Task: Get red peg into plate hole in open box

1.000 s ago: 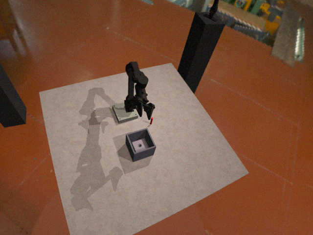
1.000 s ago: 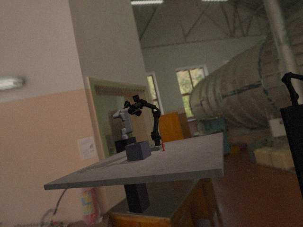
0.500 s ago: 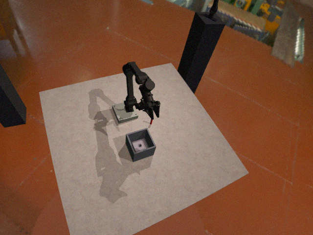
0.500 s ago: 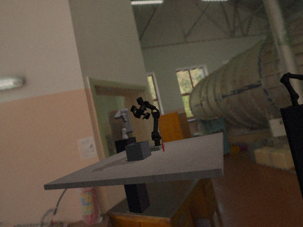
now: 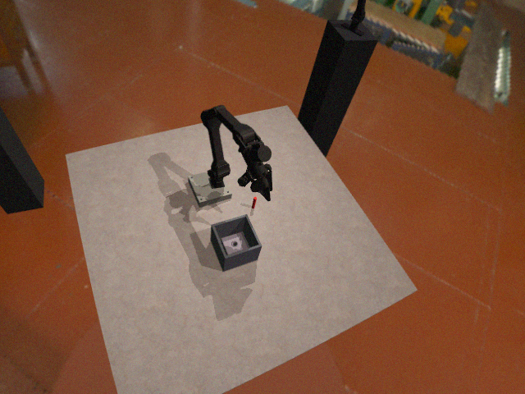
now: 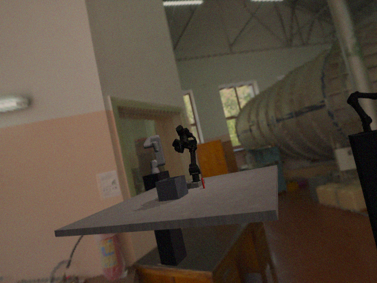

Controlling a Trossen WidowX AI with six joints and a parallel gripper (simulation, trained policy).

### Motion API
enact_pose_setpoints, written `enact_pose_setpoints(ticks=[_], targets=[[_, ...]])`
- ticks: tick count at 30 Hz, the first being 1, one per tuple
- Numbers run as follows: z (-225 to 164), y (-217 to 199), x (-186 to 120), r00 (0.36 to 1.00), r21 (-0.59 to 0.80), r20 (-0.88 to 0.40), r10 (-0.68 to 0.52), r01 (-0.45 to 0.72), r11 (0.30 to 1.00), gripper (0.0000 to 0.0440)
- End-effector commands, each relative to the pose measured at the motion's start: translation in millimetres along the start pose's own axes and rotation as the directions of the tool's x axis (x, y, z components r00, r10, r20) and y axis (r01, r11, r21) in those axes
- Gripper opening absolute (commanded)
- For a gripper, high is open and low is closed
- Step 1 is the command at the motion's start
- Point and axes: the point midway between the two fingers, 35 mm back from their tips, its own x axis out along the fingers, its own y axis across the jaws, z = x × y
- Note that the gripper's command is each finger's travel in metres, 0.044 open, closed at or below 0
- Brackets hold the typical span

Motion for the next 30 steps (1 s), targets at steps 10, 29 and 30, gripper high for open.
enact_pose_setpoints(ticks=[10,29,30], targets=[[16.9,-81.9,23.8,0.942,-0.139,0.122,-0.312,0.327,0.935,0.0426],[59.5,-156.6,40.0,0.75,-0.26,0.365,-0.551,0.651,0.713,0.0435],[62.0,-159.1,40.9,0.74,-0.264,0.376,-0.557,0.662,0.701,0.0435]])
